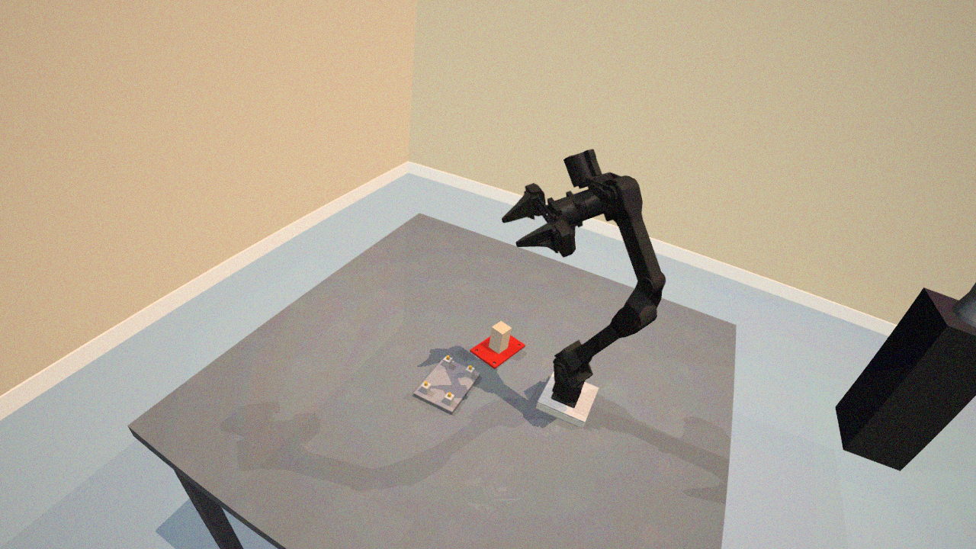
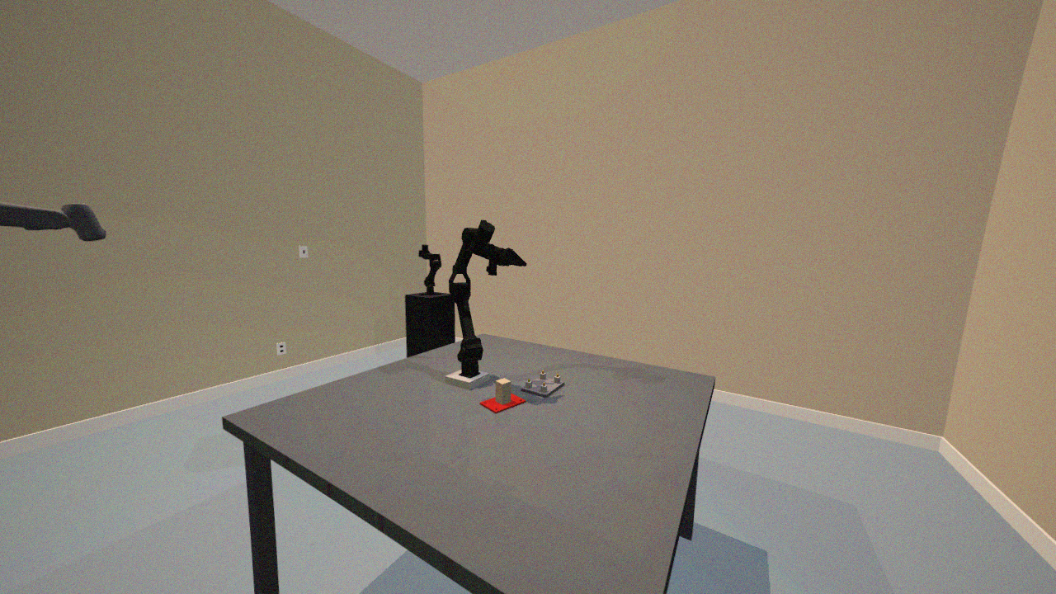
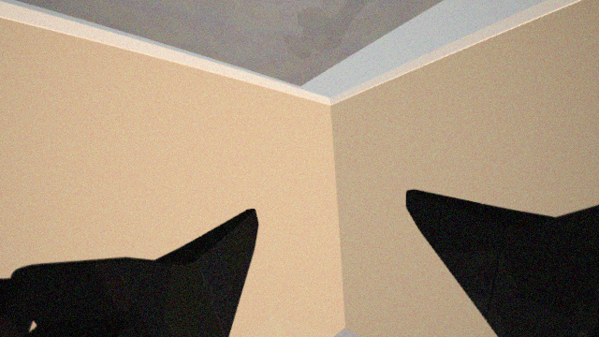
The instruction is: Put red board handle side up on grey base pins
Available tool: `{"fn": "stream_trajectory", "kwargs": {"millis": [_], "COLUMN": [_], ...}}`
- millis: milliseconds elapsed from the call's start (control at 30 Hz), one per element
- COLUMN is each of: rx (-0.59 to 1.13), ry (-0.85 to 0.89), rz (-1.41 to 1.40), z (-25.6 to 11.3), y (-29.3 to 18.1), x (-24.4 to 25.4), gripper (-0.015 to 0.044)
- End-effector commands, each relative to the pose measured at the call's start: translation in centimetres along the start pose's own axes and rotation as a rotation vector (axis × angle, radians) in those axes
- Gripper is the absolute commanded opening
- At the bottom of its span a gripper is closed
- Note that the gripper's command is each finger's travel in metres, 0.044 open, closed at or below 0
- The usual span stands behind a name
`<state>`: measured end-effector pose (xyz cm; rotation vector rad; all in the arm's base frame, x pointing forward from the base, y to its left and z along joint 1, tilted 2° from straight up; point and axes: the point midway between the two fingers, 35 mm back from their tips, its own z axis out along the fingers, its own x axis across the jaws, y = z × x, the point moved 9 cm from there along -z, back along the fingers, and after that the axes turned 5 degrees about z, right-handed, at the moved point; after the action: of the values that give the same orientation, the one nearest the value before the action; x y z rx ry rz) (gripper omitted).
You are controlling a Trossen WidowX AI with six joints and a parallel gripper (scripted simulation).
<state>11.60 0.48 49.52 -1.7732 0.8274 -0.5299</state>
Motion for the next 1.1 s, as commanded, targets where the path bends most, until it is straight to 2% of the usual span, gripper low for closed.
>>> {"fn": "stream_trajectory", "kwargs": {"millis": [0,200,367,567,733,967,1067], "rx": [-0.006,-0.242,-0.487,-0.694,-0.793,-0.783,-0.773], "ry": [0.003,0.041,-0.067,-0.321,-0.611,-1.148,-1.196], "rz": [-0.012,-0.409,-0.789,-1.159,-1.425,-1.752,-1.774], "z": [0.1,3.3,6.0,8.3,9.8,11.2,11.0], "y": [0.1,3.4,7.5,12.2,16.0,21.6,22.1], "x": [0.2,5.7,9.8,12.9,14.5,15.8,16.1], "gripper": [0.0426,0.0440,0.0440,0.0440,0.0440,0.0440,0.0440]}}
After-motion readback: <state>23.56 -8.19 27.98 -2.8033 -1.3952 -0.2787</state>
